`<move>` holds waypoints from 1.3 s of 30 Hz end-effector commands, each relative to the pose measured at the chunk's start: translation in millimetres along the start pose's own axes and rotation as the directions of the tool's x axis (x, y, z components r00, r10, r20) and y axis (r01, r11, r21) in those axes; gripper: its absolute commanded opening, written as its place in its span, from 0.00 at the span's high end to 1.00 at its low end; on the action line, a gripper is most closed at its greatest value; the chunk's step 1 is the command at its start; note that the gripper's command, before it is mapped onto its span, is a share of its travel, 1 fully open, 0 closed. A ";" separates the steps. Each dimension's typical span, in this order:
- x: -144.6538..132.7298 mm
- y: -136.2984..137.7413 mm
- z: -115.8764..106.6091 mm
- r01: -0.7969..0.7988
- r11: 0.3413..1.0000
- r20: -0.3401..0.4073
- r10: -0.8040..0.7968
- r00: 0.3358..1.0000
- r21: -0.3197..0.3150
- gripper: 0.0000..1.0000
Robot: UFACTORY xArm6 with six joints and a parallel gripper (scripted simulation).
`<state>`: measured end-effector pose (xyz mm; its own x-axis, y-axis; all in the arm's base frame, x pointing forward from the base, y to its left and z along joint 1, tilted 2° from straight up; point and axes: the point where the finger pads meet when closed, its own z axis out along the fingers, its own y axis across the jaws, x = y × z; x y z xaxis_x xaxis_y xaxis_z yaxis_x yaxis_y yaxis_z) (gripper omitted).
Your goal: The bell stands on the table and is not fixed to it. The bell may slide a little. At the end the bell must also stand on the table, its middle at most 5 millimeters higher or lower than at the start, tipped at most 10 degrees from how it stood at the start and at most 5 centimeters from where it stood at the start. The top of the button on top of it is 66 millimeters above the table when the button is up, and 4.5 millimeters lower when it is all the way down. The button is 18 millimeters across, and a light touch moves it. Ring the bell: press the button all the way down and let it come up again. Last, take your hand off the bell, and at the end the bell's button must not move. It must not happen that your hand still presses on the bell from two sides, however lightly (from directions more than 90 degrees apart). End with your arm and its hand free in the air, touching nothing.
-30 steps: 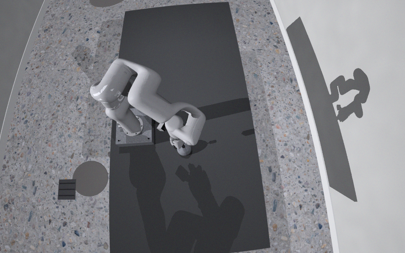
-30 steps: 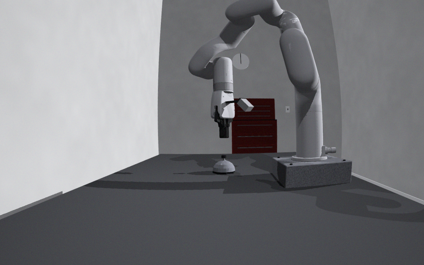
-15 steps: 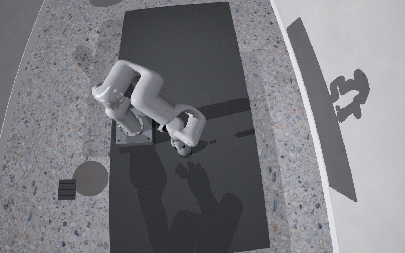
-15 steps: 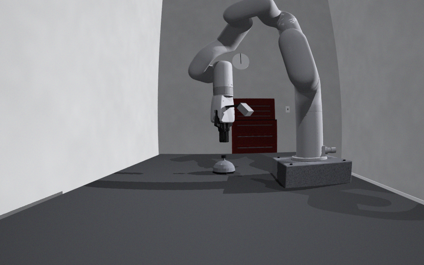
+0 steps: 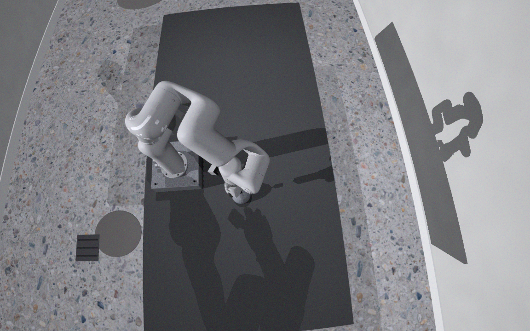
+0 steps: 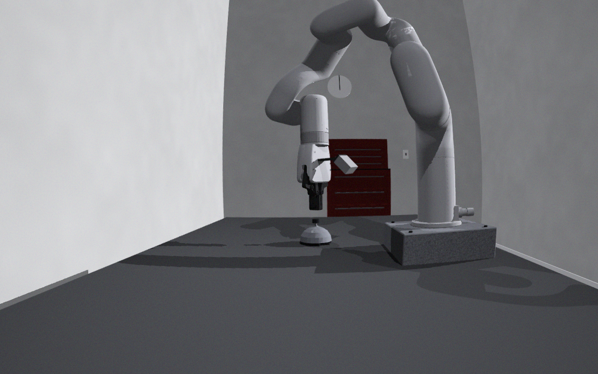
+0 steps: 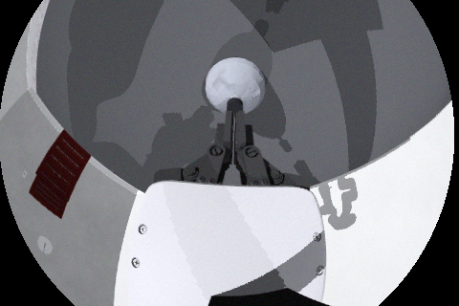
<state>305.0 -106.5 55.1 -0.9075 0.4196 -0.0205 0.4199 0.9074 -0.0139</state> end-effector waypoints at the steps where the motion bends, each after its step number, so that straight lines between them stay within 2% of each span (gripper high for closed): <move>1: -1.7 0.1 7.0 0.000 1.000 0.003 0.000 1.000 0.000 1.00; 11: -2.1 0.1 16.0 0.000 1.000 0.003 0.000 1.000 0.000 1.00; 39: -2.2 0.1 21.6 0.000 1.000 0.003 0.000 1.000 0.000 1.00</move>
<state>306.4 -107.5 36.2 -0.9075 0.4196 -0.0210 0.4199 0.9074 -0.0139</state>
